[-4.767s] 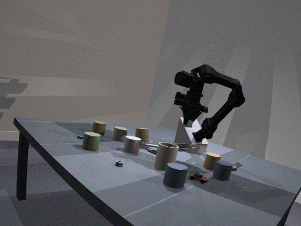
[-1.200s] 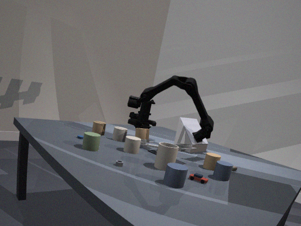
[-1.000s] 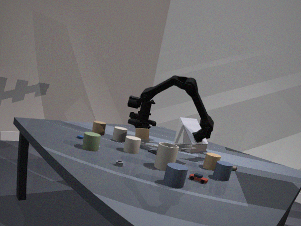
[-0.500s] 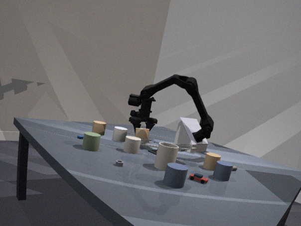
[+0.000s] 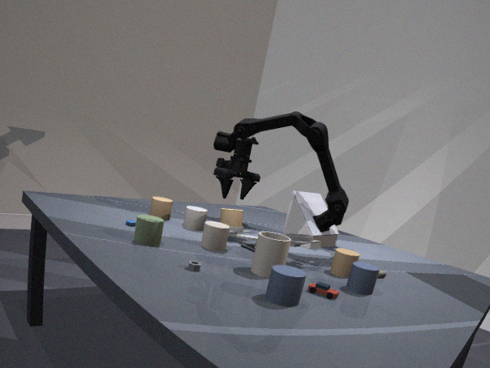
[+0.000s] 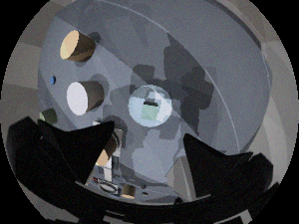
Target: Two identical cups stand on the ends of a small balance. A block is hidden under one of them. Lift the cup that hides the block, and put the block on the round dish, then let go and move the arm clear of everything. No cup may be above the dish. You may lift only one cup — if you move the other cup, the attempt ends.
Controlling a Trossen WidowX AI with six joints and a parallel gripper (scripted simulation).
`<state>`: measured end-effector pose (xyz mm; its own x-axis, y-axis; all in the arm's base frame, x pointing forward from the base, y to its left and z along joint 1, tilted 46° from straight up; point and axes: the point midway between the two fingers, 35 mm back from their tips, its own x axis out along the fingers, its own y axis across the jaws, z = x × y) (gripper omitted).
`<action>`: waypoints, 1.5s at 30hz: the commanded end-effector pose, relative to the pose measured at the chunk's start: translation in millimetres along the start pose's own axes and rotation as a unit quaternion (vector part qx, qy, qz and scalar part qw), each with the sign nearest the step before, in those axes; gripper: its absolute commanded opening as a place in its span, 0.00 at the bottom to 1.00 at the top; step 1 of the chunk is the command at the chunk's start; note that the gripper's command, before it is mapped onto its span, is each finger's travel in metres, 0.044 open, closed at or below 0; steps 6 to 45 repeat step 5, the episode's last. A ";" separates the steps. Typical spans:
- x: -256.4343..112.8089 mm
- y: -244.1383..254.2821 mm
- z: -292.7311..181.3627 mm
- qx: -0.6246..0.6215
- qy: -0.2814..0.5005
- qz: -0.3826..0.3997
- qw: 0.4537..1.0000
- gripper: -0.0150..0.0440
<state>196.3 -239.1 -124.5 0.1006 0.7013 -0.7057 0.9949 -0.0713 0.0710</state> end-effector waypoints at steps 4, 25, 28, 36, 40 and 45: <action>-14.6 0.3 -0.6 -0.004 -0.006 0.001 1.000 1.00; -14.6 0.3 -0.6 -0.004 -0.006 0.001 1.000 1.00; -14.6 0.3 -0.6 -0.004 -0.006 0.001 1.000 1.00; -14.6 0.3 -0.6 -0.004 -0.006 0.001 1.000 1.00; -14.6 0.3 -0.6 -0.004 -0.006 0.001 1.000 1.00; -14.6 0.3 -0.6 -0.004 -0.006 0.001 1.000 1.00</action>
